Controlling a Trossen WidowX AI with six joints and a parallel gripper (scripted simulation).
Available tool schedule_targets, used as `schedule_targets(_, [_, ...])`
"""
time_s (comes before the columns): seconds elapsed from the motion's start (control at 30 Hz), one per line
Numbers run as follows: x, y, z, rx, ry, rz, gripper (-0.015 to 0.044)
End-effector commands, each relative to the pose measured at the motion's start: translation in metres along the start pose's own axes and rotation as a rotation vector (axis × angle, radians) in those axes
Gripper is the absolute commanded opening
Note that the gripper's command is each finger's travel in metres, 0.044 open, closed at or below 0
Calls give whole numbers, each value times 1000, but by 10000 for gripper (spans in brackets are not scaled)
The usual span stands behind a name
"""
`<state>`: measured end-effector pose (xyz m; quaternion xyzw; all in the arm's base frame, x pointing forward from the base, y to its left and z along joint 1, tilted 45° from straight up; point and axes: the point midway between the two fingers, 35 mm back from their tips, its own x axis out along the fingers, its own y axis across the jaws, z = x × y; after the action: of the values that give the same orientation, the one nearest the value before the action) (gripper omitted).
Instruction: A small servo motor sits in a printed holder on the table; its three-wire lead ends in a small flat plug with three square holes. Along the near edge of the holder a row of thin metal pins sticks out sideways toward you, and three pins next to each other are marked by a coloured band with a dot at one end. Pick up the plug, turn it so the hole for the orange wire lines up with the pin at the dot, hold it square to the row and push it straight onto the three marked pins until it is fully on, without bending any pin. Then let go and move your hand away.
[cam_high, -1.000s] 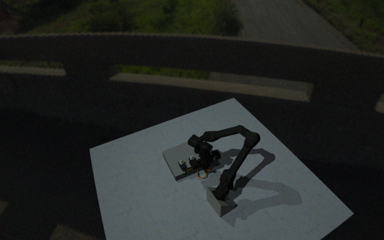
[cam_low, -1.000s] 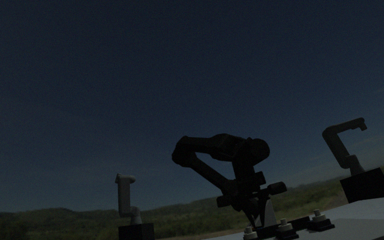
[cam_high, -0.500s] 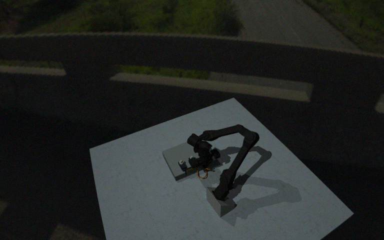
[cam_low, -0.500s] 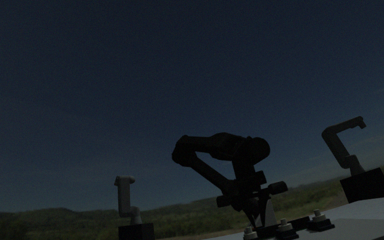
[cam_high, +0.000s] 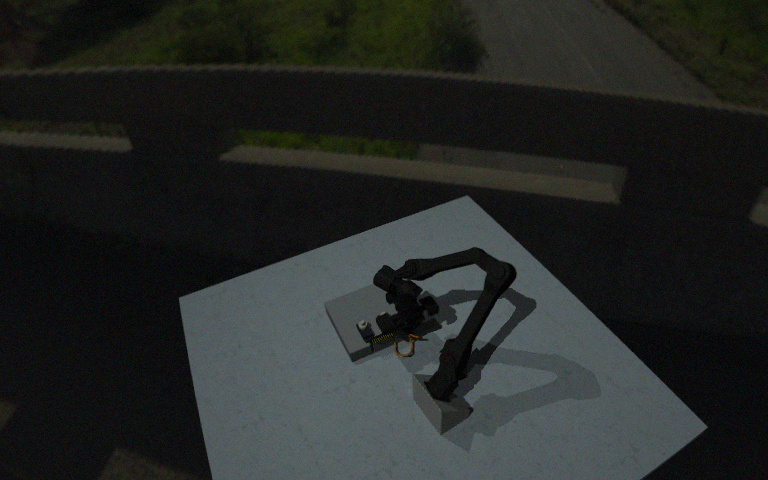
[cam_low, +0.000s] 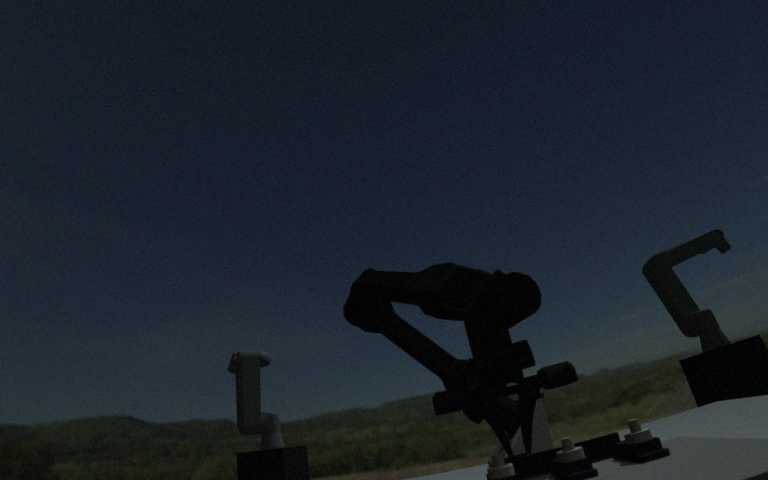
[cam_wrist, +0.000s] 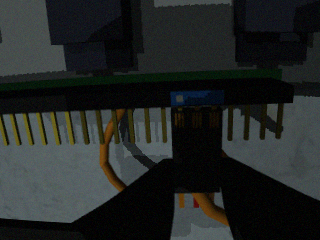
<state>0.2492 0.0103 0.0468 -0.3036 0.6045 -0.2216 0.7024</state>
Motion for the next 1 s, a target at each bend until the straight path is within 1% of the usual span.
schedule_targets(0.0, [0, 0, 4, -4, -3, -4, 0])
schedule_targets(0.03, [0, 0, 5, -4, -3, -4, 0])
schedule_targets(0.33, [-1, 0, 2, -4, -3, -4, 236])
schedule_targets(0.4, [-12, 1, 3, -5, -3, -1, 289])
schedule_targets(0.53, [-51, 1, 2, -5, -2, -1, 394])
schedule_targets(0.6, [-58, 0, 2, -5, -2, -2, 440])
schedule_targets(0.97, [-58, 0, 2, -5, -2, -2, 440])
